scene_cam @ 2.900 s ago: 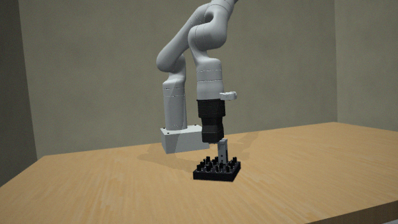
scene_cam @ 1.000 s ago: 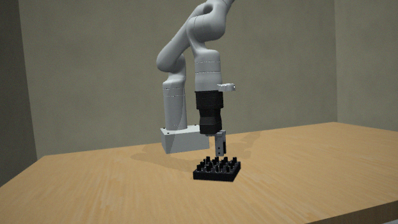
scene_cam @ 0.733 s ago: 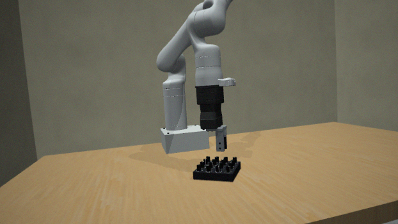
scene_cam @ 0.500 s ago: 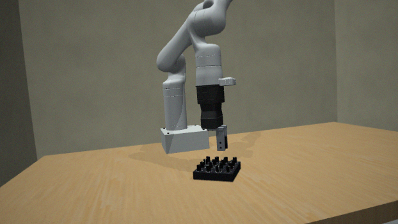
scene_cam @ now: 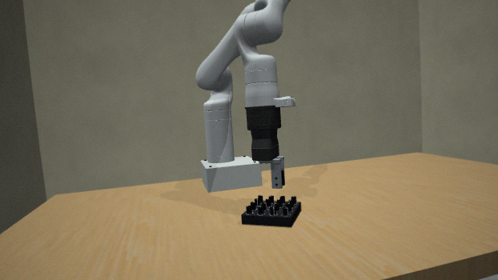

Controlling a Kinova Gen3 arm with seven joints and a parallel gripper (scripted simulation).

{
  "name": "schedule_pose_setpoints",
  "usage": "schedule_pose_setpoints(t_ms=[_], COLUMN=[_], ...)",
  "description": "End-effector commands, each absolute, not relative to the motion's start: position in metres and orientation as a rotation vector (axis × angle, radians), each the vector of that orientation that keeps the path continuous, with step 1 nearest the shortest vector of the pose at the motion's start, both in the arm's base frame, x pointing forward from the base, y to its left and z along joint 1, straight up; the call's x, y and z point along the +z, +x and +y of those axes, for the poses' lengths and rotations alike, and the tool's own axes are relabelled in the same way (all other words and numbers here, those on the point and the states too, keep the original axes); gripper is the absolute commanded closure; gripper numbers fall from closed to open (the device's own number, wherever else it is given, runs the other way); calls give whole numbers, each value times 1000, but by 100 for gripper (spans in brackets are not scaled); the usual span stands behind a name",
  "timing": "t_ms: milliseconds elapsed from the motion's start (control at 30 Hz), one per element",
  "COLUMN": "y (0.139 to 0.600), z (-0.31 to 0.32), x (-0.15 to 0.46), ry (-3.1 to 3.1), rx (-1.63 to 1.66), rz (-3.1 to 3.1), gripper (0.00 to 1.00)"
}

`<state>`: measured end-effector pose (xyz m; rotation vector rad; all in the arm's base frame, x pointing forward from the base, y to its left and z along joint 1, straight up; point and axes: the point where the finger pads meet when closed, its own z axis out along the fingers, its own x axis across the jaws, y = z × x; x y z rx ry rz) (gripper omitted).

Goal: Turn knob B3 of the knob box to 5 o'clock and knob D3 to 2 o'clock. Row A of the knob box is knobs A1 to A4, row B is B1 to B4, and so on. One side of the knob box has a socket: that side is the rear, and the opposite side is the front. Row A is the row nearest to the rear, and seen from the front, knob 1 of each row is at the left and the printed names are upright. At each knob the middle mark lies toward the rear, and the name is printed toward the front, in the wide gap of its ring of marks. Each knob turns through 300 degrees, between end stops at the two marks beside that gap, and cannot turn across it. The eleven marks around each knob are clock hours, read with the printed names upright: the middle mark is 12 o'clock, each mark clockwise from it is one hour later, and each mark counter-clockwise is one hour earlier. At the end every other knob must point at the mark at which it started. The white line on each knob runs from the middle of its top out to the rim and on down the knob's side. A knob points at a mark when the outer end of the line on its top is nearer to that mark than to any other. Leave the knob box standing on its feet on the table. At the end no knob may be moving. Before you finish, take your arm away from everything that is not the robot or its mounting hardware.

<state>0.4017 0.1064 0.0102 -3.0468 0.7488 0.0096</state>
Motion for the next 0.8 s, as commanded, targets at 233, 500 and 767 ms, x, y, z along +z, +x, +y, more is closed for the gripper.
schedule_pose_setpoints(t_ms=[233,500,767], y=[400,398,395], z=[109,110,112], x=[12,13,16], ry=[-3091,-3126,-3122], rx=[18,29,38], rz=[530,244,-266], gripper=[54,54,54])
